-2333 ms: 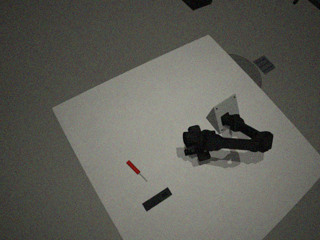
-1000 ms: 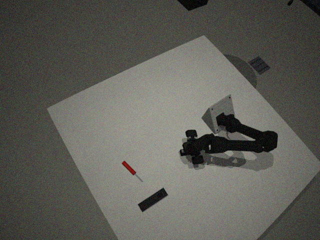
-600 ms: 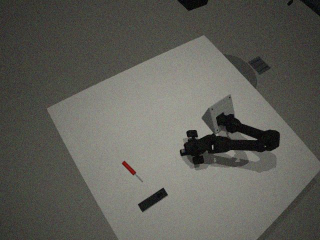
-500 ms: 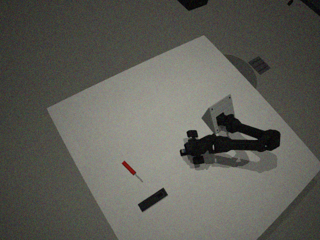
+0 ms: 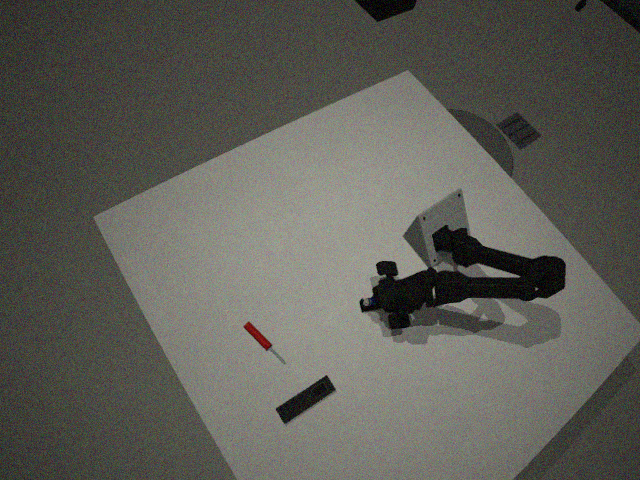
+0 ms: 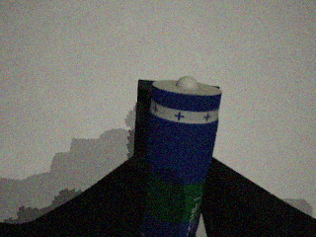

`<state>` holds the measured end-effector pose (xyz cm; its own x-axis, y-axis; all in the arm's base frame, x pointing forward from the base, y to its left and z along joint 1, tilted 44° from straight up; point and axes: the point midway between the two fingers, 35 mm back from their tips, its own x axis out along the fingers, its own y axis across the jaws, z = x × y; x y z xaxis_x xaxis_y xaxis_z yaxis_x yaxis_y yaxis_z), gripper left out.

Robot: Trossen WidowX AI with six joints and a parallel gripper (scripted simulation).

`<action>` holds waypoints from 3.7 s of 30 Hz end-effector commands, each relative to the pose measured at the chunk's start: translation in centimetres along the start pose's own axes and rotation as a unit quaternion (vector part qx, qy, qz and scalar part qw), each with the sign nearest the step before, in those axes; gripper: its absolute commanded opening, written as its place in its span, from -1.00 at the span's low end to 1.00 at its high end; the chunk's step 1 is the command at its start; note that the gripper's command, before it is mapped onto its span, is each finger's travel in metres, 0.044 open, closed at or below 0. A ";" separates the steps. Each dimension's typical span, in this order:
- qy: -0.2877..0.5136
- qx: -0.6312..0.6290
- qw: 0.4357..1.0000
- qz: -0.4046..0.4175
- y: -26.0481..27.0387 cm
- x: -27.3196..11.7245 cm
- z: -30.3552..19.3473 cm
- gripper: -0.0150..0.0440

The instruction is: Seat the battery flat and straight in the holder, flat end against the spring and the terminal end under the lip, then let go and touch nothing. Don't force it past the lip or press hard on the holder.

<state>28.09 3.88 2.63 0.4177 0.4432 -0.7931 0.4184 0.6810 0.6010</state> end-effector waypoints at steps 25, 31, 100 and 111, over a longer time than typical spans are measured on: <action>-0.018 0.004 1.000 -0.001 0.0 -0.4 -1.7 -0.23; -0.017 0.004 1.000 -0.001 0.0 -0.6 -2.2 -0.23; 0.134 -0.016 0.990 -0.031 -0.1 0.4 -1.9 -0.23; 0.165 -0.018 0.985 -0.034 0.0 0.6 -1.7 -0.23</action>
<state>27.23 4.95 2.16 0.1295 0.5452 -0.8283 0.4009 0.7352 0.5466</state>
